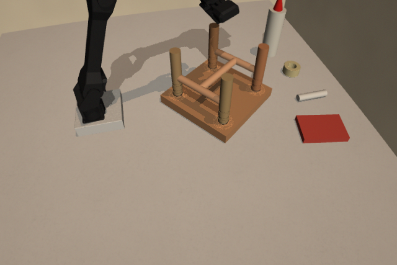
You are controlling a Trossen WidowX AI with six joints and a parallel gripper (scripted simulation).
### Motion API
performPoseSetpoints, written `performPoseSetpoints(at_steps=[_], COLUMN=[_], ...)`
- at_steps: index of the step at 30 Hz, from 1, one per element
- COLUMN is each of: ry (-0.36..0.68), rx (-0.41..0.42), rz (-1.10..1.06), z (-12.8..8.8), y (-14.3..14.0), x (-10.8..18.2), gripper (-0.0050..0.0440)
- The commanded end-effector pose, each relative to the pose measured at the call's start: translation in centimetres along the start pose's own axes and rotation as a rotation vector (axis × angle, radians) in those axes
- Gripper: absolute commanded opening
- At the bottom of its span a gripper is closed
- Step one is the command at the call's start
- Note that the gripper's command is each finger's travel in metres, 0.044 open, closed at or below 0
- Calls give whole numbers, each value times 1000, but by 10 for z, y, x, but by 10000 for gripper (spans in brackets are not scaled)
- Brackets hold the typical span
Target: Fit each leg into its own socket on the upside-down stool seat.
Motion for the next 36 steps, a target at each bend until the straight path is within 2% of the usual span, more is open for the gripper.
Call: performPoseSetpoints(at_steps=[1, 8, 15, 24, 30, 36], ry=[9, 38, 69, 75, 75, 75], rx=[28, 91, 143, 152, 152, 152], rz=[69, 260, 483, 532, 533, 533], z=[-6, -21, -41, -45, -24, -20], y=[-29, -100, -161, -172, -171, -170], x=[11, 46, 95, 106, 114, 115], gripper=[0, 0, 0, 0, 0, 0])
Point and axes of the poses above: the point midway between the two fingers, 35 mm back from their tips, its own z axis out along the fingers, its own y axis across the jaws, x = y × z, the point moved 9 cm from there along -z, back along the fingers, and after that the axes turned 8 degrees about -z, right-handed, at the moved point
